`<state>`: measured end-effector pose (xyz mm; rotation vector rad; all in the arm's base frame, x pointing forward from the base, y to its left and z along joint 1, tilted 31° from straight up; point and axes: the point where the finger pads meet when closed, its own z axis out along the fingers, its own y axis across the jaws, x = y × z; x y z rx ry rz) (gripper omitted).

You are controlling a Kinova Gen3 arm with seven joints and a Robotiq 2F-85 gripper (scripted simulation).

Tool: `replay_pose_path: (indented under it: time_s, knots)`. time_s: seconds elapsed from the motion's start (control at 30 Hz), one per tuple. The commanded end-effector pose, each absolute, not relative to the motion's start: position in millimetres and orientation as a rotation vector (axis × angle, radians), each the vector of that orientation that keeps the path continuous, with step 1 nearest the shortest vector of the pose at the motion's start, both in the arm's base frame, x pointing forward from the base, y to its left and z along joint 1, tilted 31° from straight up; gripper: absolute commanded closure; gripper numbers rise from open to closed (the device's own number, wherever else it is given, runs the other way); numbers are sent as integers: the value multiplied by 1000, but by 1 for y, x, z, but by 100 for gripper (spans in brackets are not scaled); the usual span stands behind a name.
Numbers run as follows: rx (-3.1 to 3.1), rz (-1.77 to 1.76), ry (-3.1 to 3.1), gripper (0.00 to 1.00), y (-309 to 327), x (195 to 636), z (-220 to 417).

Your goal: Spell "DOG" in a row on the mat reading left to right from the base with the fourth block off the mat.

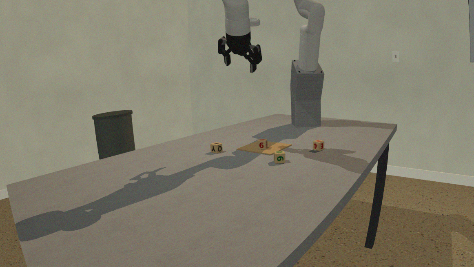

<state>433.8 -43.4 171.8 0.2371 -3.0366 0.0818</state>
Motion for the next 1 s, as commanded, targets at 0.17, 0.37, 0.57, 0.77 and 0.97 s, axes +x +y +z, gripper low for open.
replay_pose_path:
  time_s: [0.17, 0.37, 0.57, 0.77, 0.97]
  knots:
    - [164, 57, -3085, 0, -27, 442, 183]
    - [164, 57, -3085, 0, -27, 442, 183]
    - [107, 36, -3110, 0, -17, 445, 189]
    - [49, 12, -3133, 0, -6, 449, 196]
    - [49, 12, -3133, 0, -6, 449, 196]
